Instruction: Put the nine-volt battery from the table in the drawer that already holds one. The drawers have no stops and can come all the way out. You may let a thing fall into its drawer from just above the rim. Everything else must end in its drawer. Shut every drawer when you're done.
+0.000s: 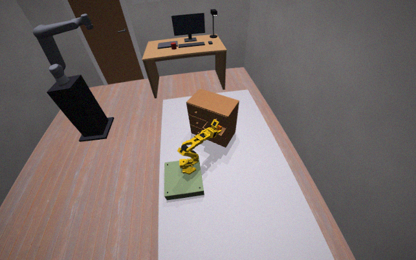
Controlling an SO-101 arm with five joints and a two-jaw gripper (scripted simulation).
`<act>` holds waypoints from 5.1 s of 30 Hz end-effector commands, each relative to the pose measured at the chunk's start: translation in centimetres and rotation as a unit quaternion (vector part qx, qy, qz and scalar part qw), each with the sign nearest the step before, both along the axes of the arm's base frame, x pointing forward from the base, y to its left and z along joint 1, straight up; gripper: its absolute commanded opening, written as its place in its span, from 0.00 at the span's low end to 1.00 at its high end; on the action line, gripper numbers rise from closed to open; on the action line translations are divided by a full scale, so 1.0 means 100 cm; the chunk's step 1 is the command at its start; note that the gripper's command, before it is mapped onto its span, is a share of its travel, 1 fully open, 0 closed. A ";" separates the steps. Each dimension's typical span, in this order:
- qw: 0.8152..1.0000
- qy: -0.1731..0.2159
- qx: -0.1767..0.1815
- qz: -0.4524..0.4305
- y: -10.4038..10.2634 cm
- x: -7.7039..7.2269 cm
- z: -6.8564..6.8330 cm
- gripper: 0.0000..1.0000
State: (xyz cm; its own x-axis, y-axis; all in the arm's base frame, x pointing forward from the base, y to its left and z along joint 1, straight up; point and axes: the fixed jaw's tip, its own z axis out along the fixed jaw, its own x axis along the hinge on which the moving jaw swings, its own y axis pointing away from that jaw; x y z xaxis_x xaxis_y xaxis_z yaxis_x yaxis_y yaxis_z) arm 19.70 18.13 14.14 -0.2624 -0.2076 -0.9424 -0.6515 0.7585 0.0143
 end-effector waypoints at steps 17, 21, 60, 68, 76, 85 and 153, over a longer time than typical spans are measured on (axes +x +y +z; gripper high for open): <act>1.000 0.001 -0.005 0.002 0.000 0.000 -0.006 0.00; 1.000 0.001 -0.005 0.002 0.000 0.000 -0.006 0.00; 1.000 0.001 -0.005 0.002 0.000 0.000 -0.006 0.27; 1.000 0.001 -0.005 0.002 0.000 0.000 -0.006 0.32; 1.000 0.000 -0.006 0.002 0.000 0.000 -0.002 0.34; 1.000 -0.003 -0.010 0.004 0.000 0.000 0.021 0.34; 0.998 0.038 -0.036 0.017 -0.058 -0.075 0.028 0.29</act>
State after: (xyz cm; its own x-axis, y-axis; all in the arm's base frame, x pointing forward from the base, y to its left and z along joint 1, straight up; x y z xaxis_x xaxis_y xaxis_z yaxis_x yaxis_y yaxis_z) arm 13.20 12.94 17.79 -0.2901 -0.2640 -0.9199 -0.6699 0.7425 -0.0019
